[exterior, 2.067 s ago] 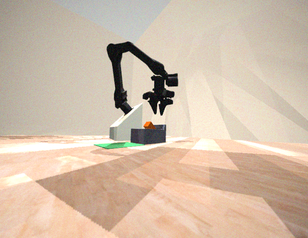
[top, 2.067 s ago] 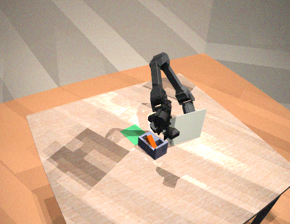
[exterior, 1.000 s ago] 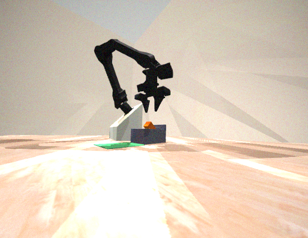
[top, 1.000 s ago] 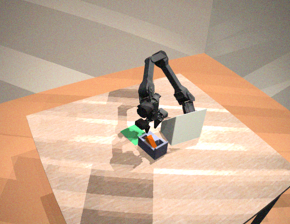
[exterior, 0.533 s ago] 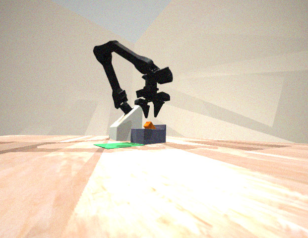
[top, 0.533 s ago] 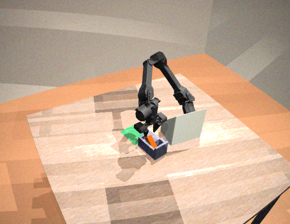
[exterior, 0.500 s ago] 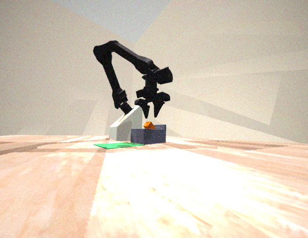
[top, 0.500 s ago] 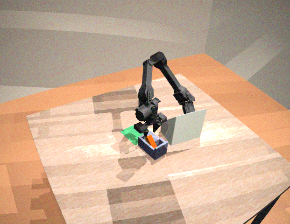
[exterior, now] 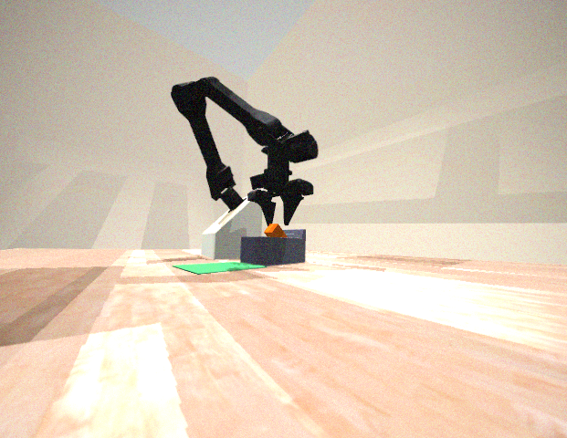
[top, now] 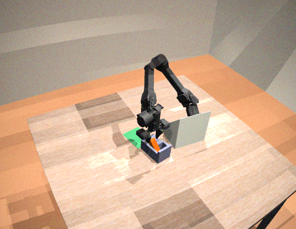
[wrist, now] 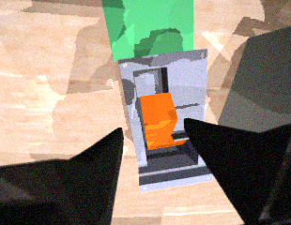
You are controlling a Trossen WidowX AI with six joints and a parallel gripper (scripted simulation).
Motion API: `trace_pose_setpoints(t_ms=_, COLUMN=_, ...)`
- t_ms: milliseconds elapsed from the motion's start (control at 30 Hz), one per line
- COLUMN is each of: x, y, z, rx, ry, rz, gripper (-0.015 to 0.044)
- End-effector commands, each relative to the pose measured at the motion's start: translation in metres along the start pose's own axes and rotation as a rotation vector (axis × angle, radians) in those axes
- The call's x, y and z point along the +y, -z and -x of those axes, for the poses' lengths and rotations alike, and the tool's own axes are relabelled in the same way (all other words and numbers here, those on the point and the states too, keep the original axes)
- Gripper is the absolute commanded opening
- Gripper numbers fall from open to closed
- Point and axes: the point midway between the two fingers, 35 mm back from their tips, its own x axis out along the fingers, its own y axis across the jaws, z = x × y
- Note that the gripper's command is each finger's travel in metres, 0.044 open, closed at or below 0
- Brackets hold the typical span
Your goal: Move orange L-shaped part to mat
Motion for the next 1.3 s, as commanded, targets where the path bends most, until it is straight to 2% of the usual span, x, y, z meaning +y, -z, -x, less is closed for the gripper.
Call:
trace_pose_setpoints(t_ms=0, x=-0.004, y=0.001, z=-0.011, rx=-0.006, ry=0.012, rz=0.014, gripper=0.028)
trace_pose_setpoints(t_ms=500, x=-0.006, y=0.0, z=-0.027, rx=-0.008, ry=0.013, rz=0.014, gripper=0.028)
trace_pose_setpoints(t_ms=633, x=-0.002, y=-0.001, z=-0.023, rx=-0.003, ry=0.004, rz=0.0, gripper=0.0175)
trace_pose_setpoints(t_ms=1033, x=-0.002, y=-0.001, z=-0.023, rx=-0.003, ry=0.004, rz=0.0, gripper=0.0095)
trace_pose_setpoints(t_ms=1167, x=-0.002, y=-0.001, z=-0.023, rx=-0.003, ry=0.004, rz=0.0, gripper=0.0)
trace_pose_setpoints(t_ms=1267, x=-0.002, y=-0.001, z=-0.023, rx=-0.003, ry=0.004, rz=0.0, gripper=0.0)
